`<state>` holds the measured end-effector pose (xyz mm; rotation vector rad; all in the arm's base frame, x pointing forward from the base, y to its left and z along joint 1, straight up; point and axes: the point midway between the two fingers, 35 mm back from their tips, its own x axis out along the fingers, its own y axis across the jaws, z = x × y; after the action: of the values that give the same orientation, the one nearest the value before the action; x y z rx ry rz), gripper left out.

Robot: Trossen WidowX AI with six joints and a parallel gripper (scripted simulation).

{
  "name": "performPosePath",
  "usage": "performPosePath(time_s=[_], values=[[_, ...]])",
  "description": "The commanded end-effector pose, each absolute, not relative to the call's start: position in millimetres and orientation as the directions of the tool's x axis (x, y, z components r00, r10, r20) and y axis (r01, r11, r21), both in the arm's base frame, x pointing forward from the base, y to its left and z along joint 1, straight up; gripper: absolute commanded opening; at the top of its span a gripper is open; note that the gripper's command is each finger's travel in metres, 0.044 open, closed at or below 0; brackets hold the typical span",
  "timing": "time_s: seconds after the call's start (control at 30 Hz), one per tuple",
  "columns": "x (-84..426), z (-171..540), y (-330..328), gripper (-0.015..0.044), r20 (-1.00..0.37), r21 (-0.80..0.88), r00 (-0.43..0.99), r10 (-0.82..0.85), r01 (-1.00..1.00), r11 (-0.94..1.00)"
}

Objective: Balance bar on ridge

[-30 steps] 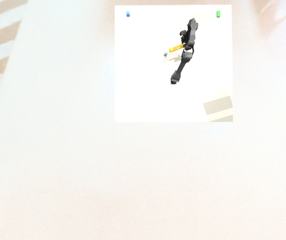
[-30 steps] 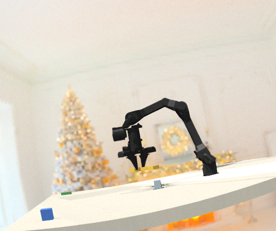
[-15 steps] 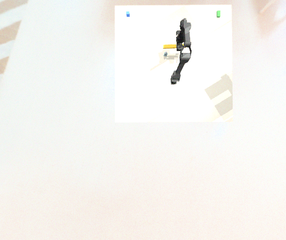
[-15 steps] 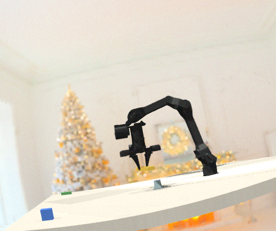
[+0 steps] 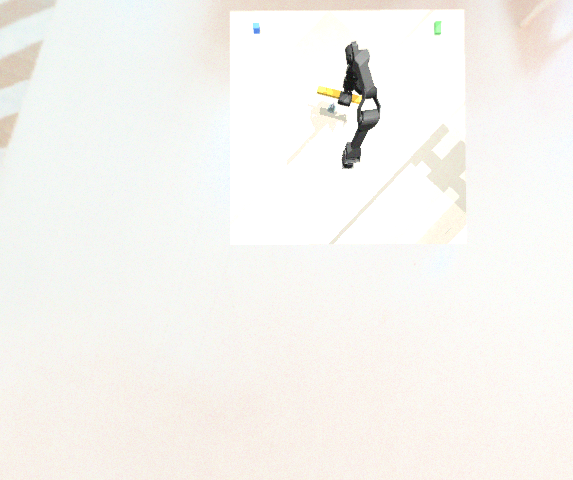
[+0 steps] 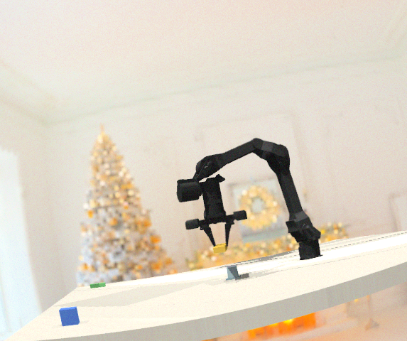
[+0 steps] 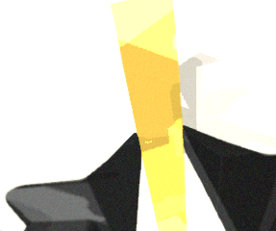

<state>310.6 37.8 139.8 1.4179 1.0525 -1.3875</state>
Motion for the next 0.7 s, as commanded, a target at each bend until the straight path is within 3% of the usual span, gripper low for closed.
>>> performPosePath(time_s=[0.0,0.67], values=[[301.0,139.6,51.9,0.0000,-1.000,0.021,0.024,0.004,0.939,-0.344],[292.7,119.0,61.2,0.0000,-1.000,0.019,0.023,0.005,0.922,-0.386]])
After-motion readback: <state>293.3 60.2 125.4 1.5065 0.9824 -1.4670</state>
